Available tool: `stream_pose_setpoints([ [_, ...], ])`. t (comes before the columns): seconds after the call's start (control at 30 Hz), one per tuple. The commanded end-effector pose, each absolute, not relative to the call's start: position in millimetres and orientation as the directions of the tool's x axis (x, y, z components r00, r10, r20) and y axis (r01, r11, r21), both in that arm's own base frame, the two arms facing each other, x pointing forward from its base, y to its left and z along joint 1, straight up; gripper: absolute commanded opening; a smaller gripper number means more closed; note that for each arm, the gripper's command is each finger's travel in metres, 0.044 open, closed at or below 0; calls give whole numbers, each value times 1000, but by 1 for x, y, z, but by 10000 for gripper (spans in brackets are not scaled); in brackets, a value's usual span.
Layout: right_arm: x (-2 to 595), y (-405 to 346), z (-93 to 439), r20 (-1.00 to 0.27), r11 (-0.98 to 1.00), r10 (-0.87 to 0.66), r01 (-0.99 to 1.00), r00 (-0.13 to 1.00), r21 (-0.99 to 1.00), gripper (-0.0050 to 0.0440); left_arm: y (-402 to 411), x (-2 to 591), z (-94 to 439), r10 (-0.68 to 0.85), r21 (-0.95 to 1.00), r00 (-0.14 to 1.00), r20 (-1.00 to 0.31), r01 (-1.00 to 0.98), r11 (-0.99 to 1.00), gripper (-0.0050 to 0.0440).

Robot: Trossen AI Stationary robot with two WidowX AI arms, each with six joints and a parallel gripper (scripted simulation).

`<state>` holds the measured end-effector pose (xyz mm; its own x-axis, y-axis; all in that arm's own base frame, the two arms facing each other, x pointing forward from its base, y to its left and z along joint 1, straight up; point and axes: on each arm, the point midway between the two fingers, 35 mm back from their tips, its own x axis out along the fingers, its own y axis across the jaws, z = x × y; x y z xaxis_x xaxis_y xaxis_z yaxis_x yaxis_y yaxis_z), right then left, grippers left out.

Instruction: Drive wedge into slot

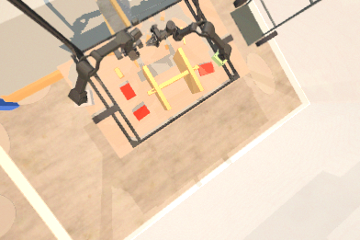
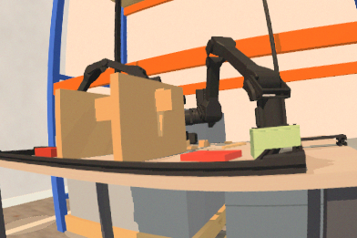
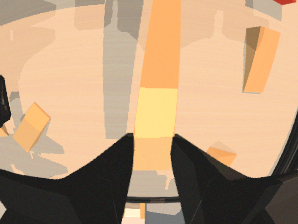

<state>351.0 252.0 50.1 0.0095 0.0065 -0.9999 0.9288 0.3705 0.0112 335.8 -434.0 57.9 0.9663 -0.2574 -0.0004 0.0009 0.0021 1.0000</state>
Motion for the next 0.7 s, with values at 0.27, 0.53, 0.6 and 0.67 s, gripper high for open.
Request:
stream_pose_setpoints([
  [0.27,337,239,67,-1000,833,8,552,16,15,0,-434,336,57,-257,1000,967,0,0,0,193],
  [0.53,326,231,74,-1000,990,5,141,9,6,0,-434,336,57,-257,1000,967,0,0,0,193],
  [0.6,323,228,76,-1000,1000,4,30,8,4,0,-434,336,57,-257,1000,967,0,0,0,193],
  [0.67,320,226,77,-1000,997,3,-80,6,2,0,-434,336,57,-257,1000,967,0,0,0,193],
])
